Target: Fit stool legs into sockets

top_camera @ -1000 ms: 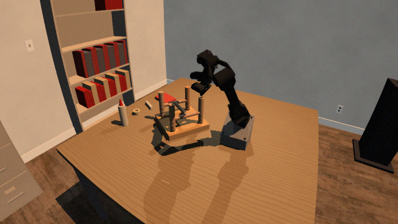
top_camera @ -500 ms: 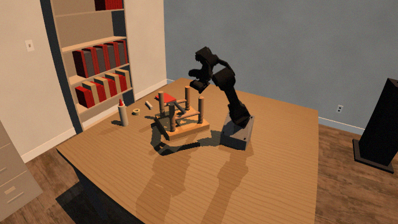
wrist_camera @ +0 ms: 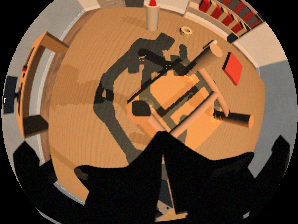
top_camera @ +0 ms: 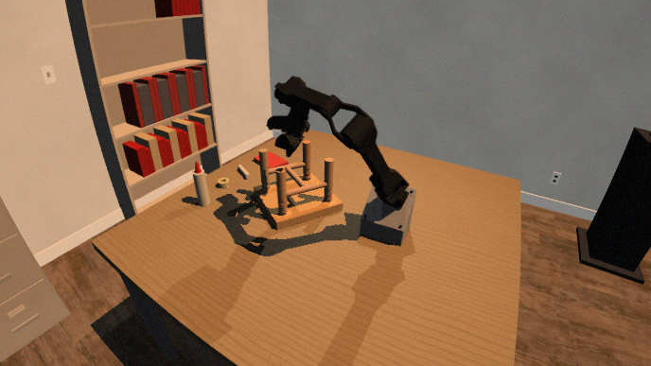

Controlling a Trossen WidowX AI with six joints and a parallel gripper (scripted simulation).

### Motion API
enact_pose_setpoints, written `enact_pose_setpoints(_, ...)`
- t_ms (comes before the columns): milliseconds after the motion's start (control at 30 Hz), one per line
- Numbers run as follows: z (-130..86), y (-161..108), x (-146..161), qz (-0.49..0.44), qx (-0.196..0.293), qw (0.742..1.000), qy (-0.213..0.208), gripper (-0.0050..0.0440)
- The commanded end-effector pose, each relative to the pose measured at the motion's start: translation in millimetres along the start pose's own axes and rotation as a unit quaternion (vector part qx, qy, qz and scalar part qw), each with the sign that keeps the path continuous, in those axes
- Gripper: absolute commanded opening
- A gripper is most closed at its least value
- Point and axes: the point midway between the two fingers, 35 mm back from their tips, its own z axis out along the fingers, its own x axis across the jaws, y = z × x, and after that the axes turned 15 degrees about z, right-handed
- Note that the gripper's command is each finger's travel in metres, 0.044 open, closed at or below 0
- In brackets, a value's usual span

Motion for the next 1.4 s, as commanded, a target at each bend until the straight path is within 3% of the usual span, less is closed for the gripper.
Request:
enact_pose_setpoints(0, 4, 12, 27, -0.029, 0.005, 0.999, 0.014, 0.0)
enact_pose_setpoints(267, 5, 12, 28, -0.03, 0.005, 0.999, 0.014, 0.0)
enact_pose_setpoints(433, 25, 6, 27, -0.03, 0.005, 0.999, 0.015, 0.0)
enact_pose_setpoints(1367, 49, 0, 25, -0.03, 0.005, 0.999, 0.014, 0.0)
